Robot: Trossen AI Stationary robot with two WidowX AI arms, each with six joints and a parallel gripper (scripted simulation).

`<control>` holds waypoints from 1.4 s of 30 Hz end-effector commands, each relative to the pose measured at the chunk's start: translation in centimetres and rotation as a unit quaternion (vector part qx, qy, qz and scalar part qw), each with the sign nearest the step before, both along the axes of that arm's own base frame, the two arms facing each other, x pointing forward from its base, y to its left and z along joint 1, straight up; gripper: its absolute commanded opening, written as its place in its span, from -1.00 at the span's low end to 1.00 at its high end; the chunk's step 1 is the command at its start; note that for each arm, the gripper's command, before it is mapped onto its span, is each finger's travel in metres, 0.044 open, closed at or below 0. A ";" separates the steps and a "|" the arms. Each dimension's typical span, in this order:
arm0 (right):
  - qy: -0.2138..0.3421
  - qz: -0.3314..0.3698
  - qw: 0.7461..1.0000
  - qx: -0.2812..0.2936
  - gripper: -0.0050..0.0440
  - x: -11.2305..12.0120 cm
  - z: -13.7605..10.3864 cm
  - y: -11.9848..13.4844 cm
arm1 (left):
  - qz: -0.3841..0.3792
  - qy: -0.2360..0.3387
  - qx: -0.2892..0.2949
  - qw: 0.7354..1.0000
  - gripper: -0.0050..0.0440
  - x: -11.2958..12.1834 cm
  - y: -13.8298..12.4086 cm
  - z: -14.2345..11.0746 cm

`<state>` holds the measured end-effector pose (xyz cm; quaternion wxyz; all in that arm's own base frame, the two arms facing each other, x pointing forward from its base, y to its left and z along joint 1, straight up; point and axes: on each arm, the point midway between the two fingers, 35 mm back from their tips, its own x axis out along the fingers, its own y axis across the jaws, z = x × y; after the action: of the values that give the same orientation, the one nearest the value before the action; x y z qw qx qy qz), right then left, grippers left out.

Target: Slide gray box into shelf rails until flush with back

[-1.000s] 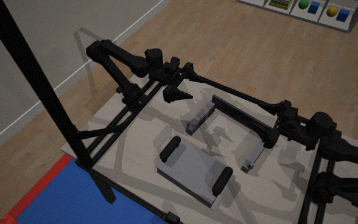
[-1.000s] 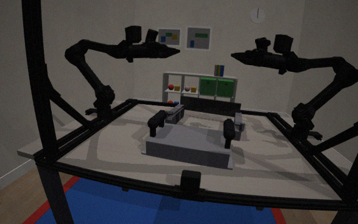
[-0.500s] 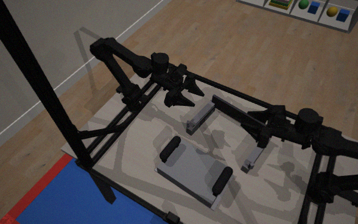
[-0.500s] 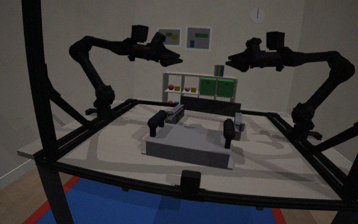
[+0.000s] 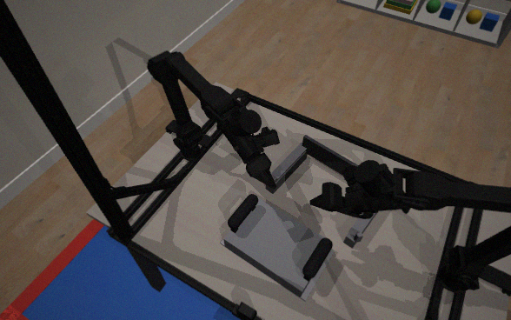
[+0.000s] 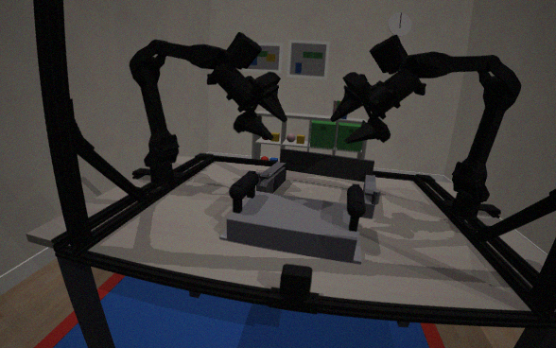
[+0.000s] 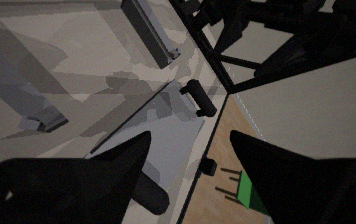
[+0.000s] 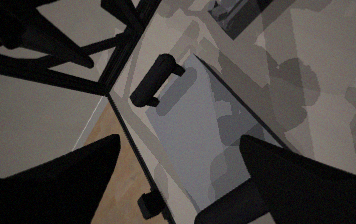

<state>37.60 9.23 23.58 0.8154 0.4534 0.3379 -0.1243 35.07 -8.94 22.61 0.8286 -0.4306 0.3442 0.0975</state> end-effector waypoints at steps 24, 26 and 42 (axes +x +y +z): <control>0.260 -0.316 0.906 0.111 0.76 -2.3 -6.0 7.5 | 0.276 0.276 -0.097 0.916 0.76 -3.8 -5.8 -5.0; 0.260 -0.316 0.906 0.111 0.76 -2.3 -6.4 7.5 | 0.276 0.276 -0.097 0.916 0.76 -3.8 -5.8 -5.4; 0.260 -0.316 0.906 0.111 0.76 -2.2 -8.9 7.6 | 0.276 0.276 -0.097 0.916 0.76 -3.7 -5.8 -7.9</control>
<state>35.56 17.03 15.44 0.5607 0.5802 0.3894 -0.4442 31.40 -14.87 15.20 0.5944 -0.5439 0.4366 0.4003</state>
